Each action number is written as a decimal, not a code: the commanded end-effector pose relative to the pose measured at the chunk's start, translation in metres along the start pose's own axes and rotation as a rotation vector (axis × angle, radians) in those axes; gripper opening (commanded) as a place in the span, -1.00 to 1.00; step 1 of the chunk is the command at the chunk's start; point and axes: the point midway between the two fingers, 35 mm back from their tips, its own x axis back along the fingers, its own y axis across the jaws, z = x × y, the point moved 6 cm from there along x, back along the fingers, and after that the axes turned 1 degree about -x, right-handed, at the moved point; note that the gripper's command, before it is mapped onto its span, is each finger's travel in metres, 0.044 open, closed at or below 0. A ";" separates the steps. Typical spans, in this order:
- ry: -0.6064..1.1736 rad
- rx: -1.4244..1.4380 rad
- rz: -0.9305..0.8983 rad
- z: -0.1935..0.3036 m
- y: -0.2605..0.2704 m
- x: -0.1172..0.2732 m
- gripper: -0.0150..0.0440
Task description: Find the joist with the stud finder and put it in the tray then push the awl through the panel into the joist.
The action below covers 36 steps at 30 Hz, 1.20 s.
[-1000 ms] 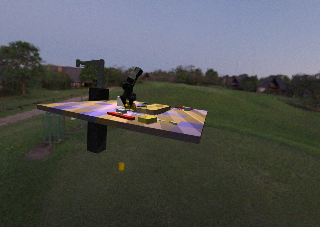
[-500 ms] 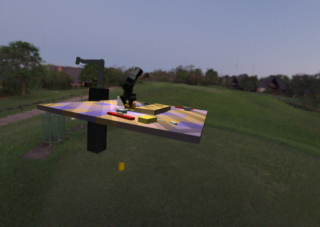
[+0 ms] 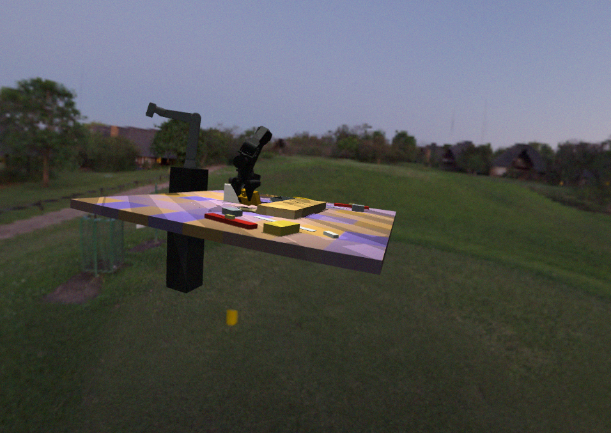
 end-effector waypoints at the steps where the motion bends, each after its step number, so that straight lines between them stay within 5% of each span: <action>1: 0.008 0.008 0.009 -0.001 -0.001 0.013 -0.49; 36: 0.113 0.003 0.003 -0.013 0.001 0.033 -0.49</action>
